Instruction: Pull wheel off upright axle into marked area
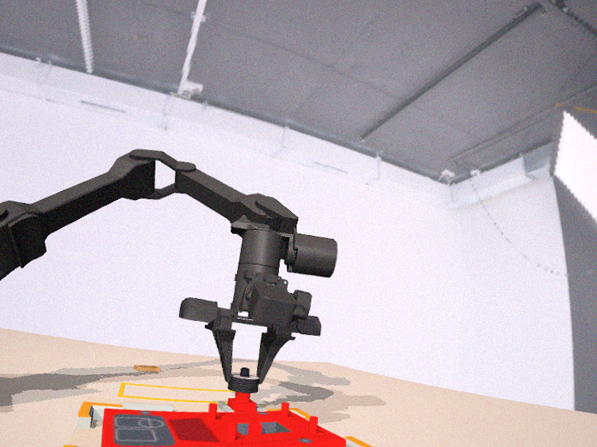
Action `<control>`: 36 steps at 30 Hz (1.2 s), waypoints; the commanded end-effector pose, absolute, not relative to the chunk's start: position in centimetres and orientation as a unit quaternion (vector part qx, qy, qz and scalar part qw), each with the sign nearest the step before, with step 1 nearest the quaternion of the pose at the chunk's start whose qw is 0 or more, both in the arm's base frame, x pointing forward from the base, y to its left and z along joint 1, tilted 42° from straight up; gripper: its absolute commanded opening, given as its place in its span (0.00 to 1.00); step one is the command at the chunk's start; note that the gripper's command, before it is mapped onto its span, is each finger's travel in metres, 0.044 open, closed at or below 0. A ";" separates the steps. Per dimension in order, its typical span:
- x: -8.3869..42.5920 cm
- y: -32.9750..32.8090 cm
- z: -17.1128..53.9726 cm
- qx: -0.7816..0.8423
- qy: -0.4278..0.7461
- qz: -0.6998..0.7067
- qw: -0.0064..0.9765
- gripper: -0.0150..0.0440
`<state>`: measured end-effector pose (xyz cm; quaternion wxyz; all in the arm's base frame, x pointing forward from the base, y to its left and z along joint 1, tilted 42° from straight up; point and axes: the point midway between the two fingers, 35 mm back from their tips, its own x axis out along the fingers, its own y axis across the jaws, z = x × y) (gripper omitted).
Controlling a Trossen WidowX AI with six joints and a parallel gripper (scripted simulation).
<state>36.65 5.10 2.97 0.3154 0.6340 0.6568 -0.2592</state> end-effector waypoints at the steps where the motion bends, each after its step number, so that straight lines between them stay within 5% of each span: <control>1: 36.5 3.8 3.9 0.643 0.648 -0.265 0.311 0.25; 36: 36.5 3.0 4.8 0.644 0.647 -0.265 0.311 0.25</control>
